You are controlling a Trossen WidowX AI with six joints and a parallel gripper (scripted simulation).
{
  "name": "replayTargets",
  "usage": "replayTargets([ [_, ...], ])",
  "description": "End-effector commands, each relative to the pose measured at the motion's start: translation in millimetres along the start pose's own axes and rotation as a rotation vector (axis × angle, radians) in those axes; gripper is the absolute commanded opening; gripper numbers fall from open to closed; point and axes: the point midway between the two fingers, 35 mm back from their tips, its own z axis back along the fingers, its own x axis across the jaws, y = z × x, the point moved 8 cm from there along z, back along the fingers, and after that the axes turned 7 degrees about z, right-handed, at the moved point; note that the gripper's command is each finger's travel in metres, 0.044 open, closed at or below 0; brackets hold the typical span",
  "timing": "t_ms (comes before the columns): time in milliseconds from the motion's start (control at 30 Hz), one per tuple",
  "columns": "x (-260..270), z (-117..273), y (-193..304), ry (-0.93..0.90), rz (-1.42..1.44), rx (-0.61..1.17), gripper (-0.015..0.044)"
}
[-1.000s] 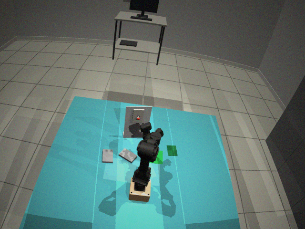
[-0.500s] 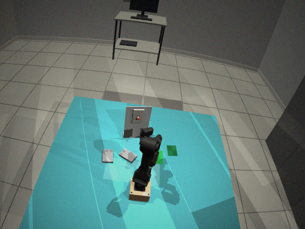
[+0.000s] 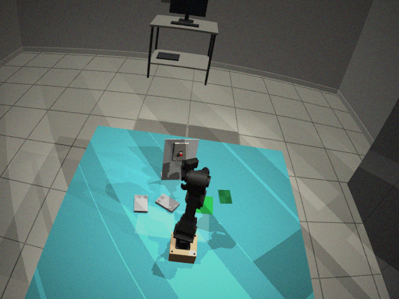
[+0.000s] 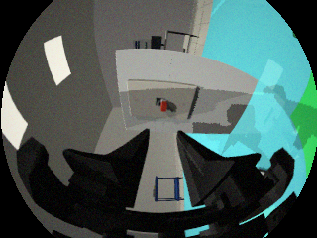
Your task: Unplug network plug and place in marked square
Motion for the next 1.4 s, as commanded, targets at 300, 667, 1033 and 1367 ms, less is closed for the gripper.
replayTargets([
  [300,0,-19,-6,-0.001,-0.004,-0.007,0.0156],
  [667,0,-36,-11,-0.002,-0.003,-0.007,0.0156],
  [1033,-1,-53,-15,-0.004,-0.003,-0.007,0.0156],
  [1367,-1,-63,-17,-0.005,-0.003,-0.007,0.0123],
])
